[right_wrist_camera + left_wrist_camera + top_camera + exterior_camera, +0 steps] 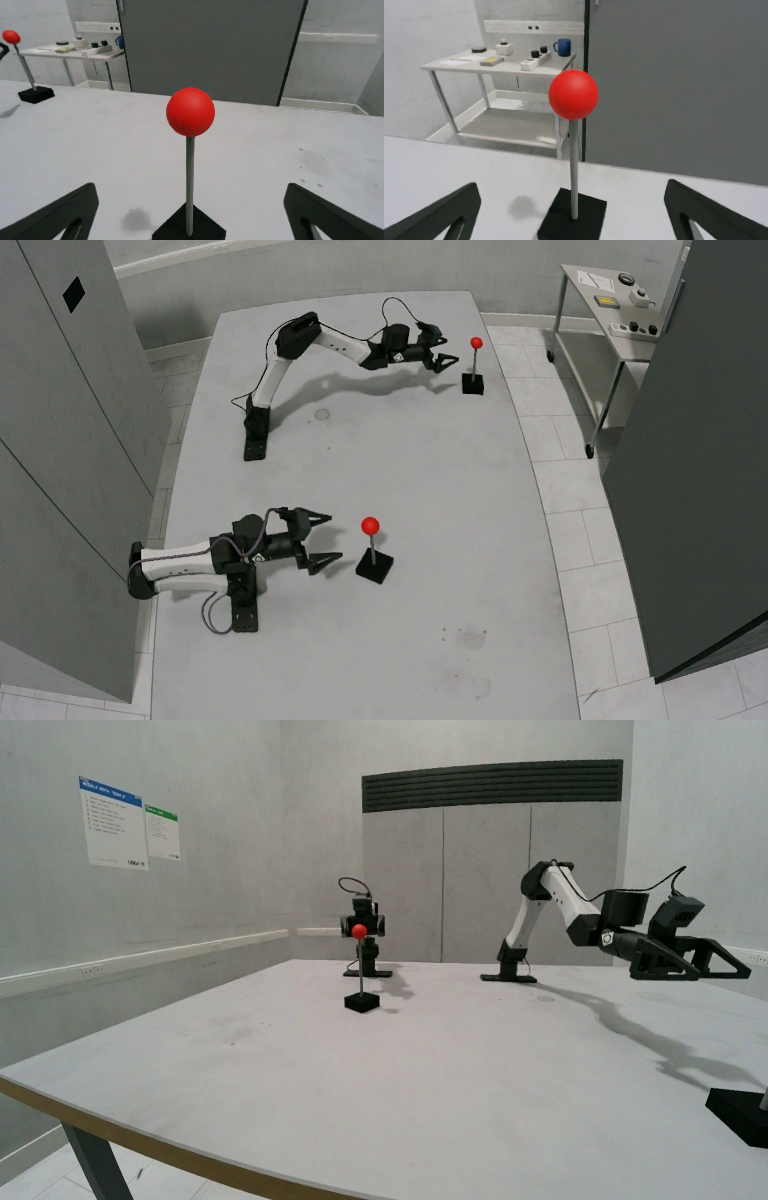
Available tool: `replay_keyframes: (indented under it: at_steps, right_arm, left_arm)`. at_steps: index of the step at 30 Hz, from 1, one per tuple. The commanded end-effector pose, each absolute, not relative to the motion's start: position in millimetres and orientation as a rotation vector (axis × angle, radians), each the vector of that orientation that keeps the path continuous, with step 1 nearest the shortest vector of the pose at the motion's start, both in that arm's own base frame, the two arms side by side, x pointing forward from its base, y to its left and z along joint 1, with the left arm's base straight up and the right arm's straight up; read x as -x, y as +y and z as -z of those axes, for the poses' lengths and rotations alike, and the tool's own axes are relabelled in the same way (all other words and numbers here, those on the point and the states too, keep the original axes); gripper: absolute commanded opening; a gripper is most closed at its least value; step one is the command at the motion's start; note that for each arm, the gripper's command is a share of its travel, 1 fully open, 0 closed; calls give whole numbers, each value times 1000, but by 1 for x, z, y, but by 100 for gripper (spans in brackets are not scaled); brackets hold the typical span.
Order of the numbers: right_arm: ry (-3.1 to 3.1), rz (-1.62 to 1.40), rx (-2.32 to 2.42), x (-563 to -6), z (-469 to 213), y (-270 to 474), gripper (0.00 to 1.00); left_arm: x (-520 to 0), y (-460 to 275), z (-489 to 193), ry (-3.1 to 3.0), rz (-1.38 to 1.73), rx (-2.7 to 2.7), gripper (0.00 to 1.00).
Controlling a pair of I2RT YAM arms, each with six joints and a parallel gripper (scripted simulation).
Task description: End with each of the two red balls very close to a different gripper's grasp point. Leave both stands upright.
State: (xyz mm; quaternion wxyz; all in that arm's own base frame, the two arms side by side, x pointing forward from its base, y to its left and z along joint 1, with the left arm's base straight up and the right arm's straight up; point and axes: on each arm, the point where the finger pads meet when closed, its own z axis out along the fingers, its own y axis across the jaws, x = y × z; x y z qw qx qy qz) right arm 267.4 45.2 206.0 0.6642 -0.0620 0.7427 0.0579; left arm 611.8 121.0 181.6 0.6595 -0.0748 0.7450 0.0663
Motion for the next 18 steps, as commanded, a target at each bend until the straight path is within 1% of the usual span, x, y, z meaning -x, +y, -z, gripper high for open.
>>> replay_keyframes:
  at_steps: [1, 7, 10, 11, 18]
  right_arm:
    - [1542, -128, 131, -271, -225, 46, 100]
    - [1558, -128, 133, -270, -210, 46, 100]
    - [1569, -128, 134, -270, -207, 46, 100]
    - [1569, -128, 134, -270, -207, 46, 100]
    - [1557, -130, 133, -270, -213, 47, 100]
  left_arm:
    - [-619, 123, -209, 1534, -153, 144, 100]
    - [-621, 123, -188, 1574, -150, 147, 100]
    - [-621, 123, -188, 1573, -151, 148, 100]
    - [-619, 122, -205, 1547, -152, 145, 100]
    - [-619, 122, -205, 1547, -152, 145, 100]
